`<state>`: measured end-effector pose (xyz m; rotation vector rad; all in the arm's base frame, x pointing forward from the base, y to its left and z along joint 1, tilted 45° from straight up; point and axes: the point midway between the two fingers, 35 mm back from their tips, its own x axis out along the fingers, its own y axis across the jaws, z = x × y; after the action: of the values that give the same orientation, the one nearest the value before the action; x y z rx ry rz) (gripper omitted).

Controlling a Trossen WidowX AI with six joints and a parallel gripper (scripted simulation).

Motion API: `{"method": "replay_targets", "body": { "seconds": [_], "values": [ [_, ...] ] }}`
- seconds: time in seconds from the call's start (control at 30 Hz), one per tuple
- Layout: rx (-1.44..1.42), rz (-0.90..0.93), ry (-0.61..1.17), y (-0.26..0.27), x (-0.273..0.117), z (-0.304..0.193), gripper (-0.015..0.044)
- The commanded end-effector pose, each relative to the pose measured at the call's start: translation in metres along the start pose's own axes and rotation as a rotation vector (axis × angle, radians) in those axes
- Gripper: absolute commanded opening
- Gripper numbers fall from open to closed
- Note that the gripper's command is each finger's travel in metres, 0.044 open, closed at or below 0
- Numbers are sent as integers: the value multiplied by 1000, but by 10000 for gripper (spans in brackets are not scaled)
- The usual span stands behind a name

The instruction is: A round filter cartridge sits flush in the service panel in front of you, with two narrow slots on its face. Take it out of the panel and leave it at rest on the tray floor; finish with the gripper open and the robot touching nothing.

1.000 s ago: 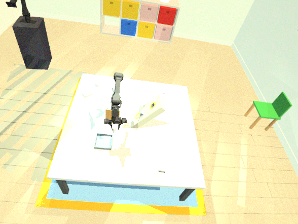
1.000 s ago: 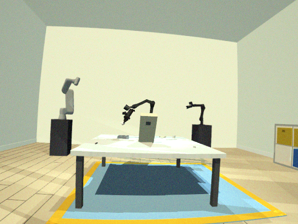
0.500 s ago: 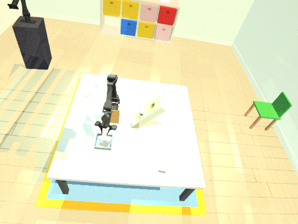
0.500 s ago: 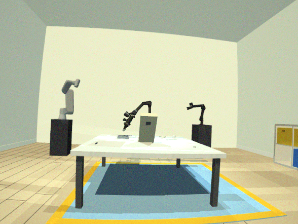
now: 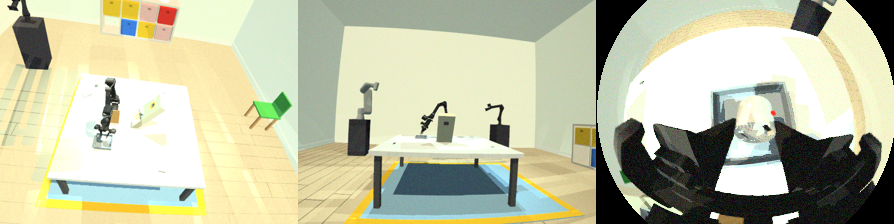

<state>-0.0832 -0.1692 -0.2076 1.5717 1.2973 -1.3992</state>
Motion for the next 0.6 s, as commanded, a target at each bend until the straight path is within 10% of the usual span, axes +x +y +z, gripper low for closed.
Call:
{"method": "replay_targets", "body": {
  "seconds": [0.0, 0.23, 0.57],
  "values": [
    [-3, -4, 0, -1, 13, -10, 0],
    [-3, -4, 0, -1, 25, -20, 0],
    [0, 0, 6, 0, 23, -18, 262]
  ]
}}
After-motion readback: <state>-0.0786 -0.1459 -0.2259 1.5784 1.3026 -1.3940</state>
